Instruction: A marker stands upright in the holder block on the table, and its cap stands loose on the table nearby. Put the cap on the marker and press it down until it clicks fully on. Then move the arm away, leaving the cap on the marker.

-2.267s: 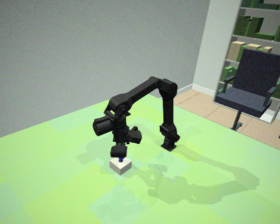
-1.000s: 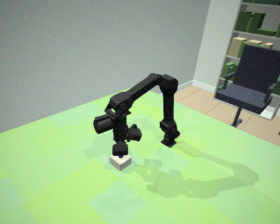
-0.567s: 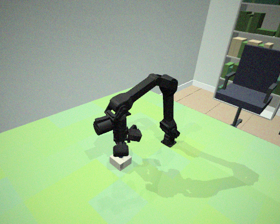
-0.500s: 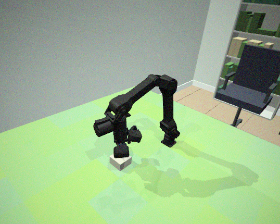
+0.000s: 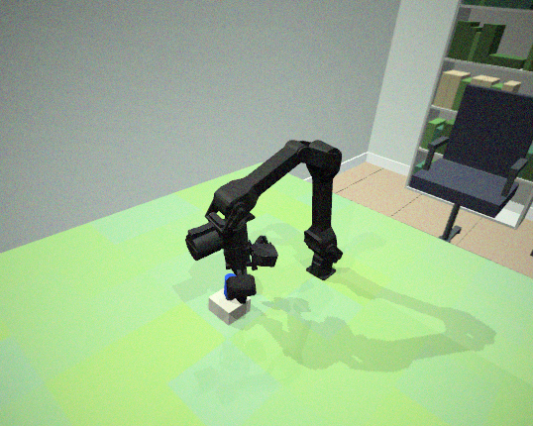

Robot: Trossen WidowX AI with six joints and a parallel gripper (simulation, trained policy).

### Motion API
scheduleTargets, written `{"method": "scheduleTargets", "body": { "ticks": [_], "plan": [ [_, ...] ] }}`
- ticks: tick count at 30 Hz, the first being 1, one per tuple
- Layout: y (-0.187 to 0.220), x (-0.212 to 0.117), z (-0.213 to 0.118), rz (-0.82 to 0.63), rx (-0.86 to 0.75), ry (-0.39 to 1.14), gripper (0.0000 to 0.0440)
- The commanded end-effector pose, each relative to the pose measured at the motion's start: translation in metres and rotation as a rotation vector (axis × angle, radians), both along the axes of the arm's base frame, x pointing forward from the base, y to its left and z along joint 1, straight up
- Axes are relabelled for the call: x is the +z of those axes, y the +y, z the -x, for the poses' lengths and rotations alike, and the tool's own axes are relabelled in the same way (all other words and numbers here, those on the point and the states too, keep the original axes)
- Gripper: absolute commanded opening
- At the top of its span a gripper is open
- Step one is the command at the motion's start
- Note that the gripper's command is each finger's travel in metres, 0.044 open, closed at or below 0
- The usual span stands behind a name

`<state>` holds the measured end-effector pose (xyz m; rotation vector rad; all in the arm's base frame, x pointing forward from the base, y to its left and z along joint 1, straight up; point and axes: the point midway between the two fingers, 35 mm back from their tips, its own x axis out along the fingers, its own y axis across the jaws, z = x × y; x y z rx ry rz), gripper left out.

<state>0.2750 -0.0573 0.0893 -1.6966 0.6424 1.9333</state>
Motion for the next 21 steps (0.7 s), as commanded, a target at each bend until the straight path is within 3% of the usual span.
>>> {"method": "scheduleTargets", "body": {
  "ticks": [1,21],
  "plan": [
    [0.002,0.005,0.0,-0.008,0.011,-0.032,0.044],
    [0.002,0.068,-0.012,0.002,0.038,-0.219,0.044]
  ]
}}
